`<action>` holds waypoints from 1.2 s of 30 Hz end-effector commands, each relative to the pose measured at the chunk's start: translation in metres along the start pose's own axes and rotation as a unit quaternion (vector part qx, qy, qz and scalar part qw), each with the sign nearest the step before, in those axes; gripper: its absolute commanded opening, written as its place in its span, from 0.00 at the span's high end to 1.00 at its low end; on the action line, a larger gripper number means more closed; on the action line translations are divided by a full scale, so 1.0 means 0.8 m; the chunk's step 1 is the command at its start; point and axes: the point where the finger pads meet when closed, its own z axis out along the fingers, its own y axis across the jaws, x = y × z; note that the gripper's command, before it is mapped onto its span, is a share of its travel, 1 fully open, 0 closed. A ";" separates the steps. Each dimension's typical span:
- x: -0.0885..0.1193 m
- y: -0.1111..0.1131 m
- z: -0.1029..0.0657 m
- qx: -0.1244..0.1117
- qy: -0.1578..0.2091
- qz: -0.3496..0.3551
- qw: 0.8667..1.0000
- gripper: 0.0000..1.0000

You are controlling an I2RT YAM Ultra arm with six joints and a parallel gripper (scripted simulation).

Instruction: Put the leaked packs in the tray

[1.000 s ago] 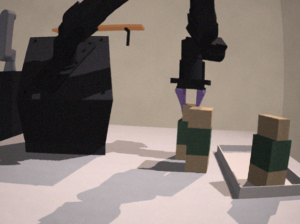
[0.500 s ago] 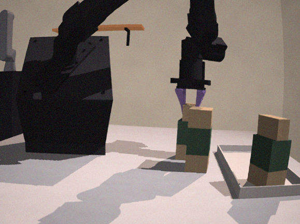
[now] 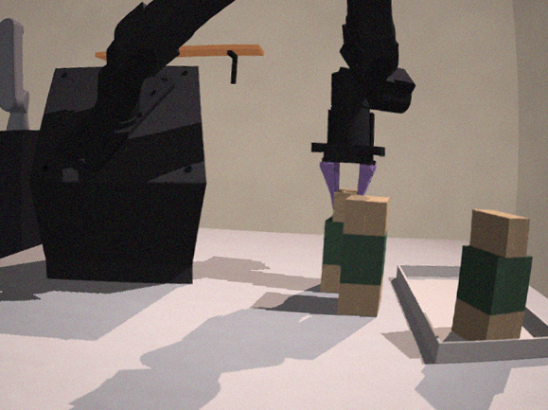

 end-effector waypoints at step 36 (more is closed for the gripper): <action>-0.006 -0.012 -0.071 0.011 -0.014 0.008 1.000 0.74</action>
